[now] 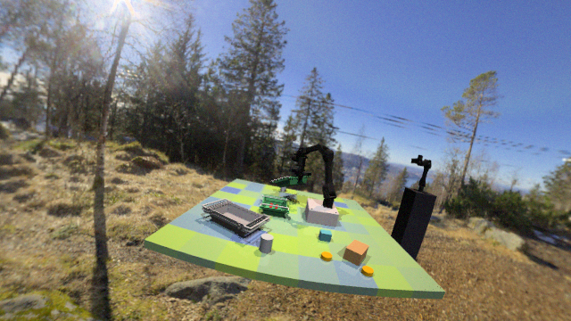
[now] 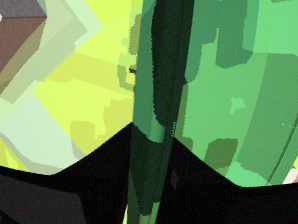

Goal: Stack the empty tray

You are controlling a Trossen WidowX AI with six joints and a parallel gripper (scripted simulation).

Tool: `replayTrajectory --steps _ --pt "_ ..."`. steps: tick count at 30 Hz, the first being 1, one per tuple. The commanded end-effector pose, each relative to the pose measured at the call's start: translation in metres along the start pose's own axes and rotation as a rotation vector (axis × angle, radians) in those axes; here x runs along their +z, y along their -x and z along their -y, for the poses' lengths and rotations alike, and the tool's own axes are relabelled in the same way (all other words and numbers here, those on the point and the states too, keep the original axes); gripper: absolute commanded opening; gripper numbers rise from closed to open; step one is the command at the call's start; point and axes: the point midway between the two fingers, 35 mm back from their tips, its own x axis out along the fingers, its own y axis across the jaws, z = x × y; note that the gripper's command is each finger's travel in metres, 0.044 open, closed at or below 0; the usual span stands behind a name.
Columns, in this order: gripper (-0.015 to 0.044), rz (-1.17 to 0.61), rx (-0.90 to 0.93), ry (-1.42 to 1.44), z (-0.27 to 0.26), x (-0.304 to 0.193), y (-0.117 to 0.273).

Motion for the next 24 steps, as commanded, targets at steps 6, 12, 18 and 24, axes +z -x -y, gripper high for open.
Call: replayTrajectory --steps 6,12,18,24 --pt "0.0 0.002 -0.027 0.097 0.004 0.035 0.007" --pt "0.0 0.004 -0.028 0.167 0.004 0.06 0.008" --pt "0.0 0.006 -0.028 0.238 0.002 0.084 0.008" --pt "0.0 0.008 -0.029 0.308 -0.001 0.109 0.008"
